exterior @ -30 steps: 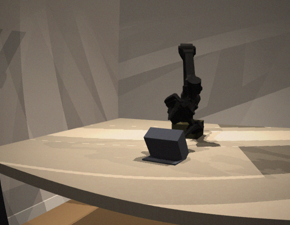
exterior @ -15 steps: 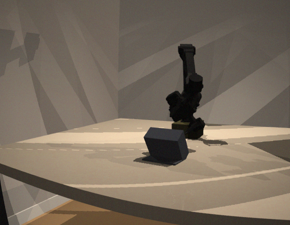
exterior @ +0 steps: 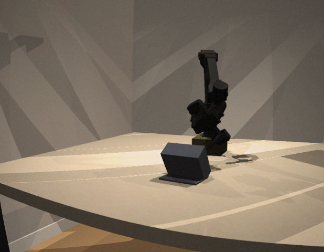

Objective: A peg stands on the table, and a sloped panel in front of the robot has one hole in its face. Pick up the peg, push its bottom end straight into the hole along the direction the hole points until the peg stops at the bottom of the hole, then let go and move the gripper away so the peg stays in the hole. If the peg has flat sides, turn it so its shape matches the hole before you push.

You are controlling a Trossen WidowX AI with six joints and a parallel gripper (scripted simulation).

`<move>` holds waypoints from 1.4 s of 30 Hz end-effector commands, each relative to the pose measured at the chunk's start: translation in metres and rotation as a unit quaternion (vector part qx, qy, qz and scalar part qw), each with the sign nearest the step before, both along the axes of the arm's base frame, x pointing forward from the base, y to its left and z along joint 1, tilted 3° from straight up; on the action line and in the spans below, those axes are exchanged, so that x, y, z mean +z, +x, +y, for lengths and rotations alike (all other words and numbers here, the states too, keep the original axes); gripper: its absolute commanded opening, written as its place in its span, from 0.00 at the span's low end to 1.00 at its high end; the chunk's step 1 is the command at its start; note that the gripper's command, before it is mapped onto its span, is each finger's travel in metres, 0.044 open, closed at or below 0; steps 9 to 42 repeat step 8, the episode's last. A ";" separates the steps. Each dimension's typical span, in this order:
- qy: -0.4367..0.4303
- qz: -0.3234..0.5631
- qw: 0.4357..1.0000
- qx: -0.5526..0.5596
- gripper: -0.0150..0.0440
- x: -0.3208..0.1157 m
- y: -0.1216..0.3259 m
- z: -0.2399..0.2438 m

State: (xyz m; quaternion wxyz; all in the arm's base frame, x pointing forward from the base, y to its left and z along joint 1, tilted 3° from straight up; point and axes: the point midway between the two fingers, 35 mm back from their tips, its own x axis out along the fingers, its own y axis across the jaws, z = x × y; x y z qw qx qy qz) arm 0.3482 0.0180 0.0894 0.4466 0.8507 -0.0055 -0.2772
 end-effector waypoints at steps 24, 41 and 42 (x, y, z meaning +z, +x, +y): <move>0.001 0.000 1.000 -0.001 1.00 0.005 -0.009 0.003; 0.001 0.000 1.000 -0.001 1.00 0.005 -0.009 0.003; 0.001 0.000 1.000 -0.001 1.00 0.005 -0.009 0.003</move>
